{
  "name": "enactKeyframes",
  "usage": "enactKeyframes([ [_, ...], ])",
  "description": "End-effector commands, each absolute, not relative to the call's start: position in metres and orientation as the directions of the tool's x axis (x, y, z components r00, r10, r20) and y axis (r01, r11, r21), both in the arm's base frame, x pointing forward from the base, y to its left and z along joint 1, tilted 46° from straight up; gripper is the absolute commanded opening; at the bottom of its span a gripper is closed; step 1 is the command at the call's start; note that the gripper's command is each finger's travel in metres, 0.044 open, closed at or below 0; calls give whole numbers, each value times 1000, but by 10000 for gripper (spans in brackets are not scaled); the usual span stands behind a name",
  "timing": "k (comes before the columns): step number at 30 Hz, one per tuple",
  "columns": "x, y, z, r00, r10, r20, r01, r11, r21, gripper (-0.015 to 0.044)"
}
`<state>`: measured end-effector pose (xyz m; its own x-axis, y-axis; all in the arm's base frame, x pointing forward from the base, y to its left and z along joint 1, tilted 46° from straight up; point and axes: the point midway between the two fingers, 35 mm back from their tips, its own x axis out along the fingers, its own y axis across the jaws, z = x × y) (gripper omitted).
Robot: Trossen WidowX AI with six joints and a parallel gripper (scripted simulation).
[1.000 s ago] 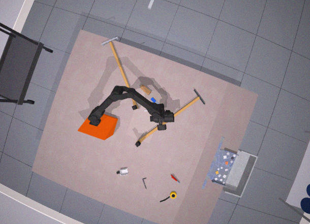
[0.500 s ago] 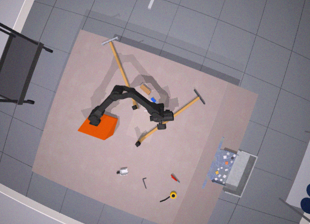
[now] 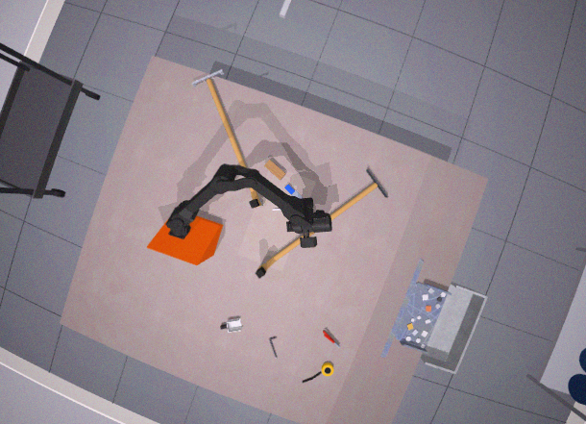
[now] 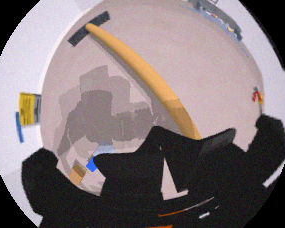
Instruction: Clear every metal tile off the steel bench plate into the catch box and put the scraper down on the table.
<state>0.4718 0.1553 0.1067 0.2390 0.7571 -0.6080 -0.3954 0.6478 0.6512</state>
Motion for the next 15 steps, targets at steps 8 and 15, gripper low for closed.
enactKeyframes([
  [8,481,152,99,232,758,-610,-394,646,653,0],
  [15,487,150,97,232,758,-610,-394,646,653,0],
])
